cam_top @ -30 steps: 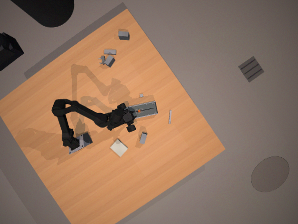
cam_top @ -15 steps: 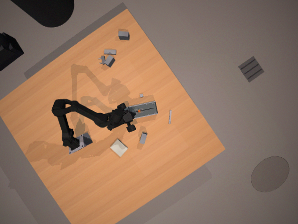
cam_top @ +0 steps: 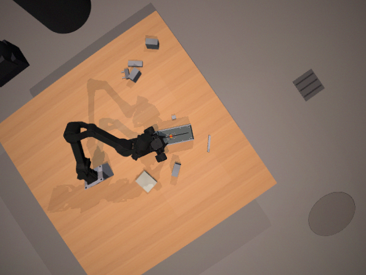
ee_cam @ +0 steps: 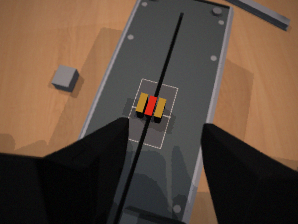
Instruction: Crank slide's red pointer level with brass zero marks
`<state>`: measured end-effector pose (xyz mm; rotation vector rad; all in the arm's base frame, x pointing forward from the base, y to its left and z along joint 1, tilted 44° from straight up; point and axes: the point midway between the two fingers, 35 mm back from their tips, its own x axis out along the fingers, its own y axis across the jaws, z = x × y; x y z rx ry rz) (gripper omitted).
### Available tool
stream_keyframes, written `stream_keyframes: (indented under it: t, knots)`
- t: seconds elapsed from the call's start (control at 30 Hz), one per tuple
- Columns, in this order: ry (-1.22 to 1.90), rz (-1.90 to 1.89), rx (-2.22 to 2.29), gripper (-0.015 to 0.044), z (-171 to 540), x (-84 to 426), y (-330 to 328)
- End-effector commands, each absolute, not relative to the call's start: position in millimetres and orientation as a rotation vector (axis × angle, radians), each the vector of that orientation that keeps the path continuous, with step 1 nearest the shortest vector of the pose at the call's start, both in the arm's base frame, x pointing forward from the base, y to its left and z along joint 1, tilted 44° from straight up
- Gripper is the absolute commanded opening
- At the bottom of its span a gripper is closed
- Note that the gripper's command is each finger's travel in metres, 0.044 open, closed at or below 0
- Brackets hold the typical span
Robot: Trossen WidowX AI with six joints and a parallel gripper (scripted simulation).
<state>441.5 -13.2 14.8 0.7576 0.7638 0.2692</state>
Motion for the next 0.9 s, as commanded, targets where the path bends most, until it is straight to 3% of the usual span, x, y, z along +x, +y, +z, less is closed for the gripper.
stream_keyframes:
  t: [0.0,0.2,0.27,0.8,0.87]
  knots:
    - [0.764,0.268,0.757,0.0263,14.7,441.6,-13.3]
    - [0.764,0.268,0.757,0.042,14.7,441.6,-13.3]
    - [0.764,0.268,0.757,0.044,14.7,441.6,-13.3]
    - [0.764,0.268,0.757,0.002,14.7,441.6,-13.3]
    - [0.764,0.268,0.757,0.0,14.7,441.6,-13.3]
